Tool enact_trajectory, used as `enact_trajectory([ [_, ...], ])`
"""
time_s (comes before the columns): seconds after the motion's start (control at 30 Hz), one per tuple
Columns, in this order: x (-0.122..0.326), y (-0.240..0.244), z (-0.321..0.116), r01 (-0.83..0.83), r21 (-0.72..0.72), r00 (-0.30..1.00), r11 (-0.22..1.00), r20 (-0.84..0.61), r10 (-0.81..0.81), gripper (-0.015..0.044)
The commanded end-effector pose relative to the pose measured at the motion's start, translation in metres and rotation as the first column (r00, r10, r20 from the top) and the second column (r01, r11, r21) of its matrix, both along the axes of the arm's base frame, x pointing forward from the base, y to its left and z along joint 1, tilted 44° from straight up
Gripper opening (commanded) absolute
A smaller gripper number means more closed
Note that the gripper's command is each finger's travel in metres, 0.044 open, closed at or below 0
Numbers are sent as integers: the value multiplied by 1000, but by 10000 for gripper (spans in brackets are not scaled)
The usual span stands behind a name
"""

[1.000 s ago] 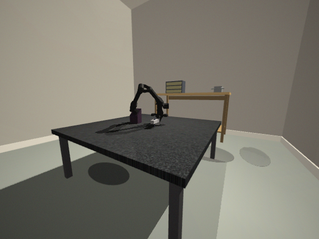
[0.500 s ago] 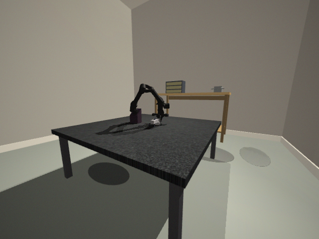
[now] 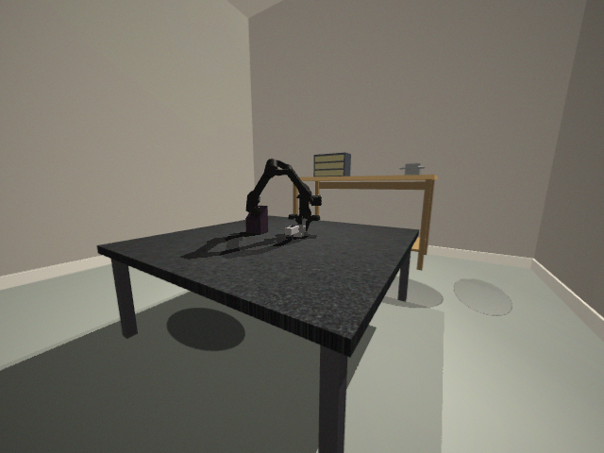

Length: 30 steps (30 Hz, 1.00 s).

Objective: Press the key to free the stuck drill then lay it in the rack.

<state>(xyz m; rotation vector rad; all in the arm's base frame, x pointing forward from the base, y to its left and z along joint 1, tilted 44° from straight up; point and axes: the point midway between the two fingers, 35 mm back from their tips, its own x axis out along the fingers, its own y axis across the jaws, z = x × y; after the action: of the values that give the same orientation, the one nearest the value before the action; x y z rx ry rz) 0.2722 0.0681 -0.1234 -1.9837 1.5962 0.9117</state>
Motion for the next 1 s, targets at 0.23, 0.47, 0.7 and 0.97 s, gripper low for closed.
enact_trajectory([
  [0.23,1,-4,2,0,4,1000,1000,0,0,420],
  [0.47,2,-6,4,0,4,1000,1000,0,0,440],
  [0.7,3,-9,5,0,4,1000,1000,0,0,440],
  [0.97,4,-12,7,0,4,1000,1000,0,0,440],
])
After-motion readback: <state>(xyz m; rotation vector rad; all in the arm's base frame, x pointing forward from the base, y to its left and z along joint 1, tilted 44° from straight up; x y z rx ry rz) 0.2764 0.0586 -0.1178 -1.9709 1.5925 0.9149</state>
